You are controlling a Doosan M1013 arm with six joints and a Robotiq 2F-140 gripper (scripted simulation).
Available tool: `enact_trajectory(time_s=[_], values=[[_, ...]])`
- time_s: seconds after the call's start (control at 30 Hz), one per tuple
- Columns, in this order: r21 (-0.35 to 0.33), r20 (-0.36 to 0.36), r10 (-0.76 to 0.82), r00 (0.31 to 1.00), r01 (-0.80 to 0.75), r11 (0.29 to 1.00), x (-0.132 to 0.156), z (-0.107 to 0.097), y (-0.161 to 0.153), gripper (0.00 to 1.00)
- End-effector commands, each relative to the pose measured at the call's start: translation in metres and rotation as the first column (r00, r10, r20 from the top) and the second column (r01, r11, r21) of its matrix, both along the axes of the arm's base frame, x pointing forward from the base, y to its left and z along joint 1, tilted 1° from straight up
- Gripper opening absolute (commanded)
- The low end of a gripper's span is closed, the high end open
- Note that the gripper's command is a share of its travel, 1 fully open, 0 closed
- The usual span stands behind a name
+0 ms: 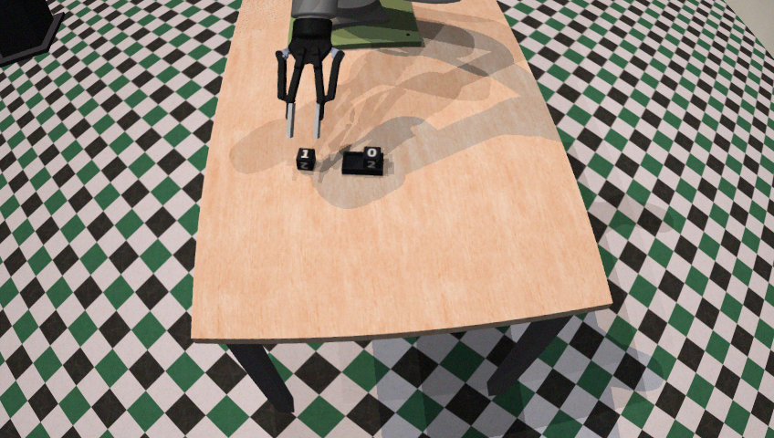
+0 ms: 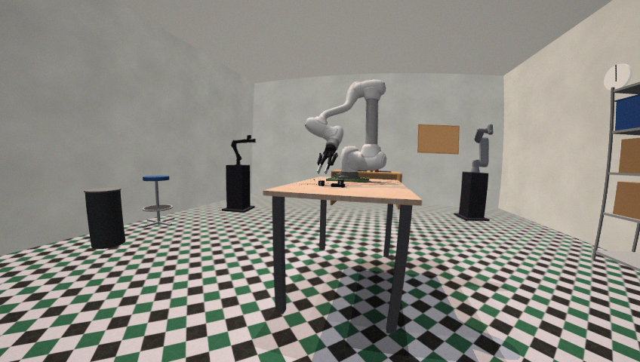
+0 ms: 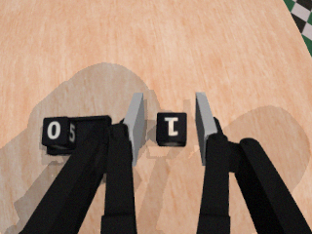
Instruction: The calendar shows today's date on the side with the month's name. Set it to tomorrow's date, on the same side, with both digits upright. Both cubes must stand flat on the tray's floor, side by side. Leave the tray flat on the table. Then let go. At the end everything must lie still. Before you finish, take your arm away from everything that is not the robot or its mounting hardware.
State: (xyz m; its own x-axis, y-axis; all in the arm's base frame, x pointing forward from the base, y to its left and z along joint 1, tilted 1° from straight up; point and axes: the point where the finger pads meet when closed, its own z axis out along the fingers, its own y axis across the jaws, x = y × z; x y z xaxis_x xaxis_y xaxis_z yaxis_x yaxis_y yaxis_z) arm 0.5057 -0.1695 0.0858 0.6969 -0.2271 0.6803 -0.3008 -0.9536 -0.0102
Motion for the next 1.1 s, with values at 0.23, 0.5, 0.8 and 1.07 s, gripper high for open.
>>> enact_trajectory(time_s=[0.23,0.5,0.8,1.07], values=[[-0.028,0.021,-0.017,1.0,0.018,0.999,-0.0005,-0.0012,0.0008,0.29],[-0.028,0.021,-0.017,1.0,0.018,0.999,-0.0005,-0.0013,0.0008,0.29],[-0.028,0.021,-0.017,1.0,0.017,0.999,-0.0005,-0.0038,0.0008,0.29],[-0.028,0.021,-0.017,1.0,0.017,0.999,-0.0005,-0.0092,0.0007,0.29]])
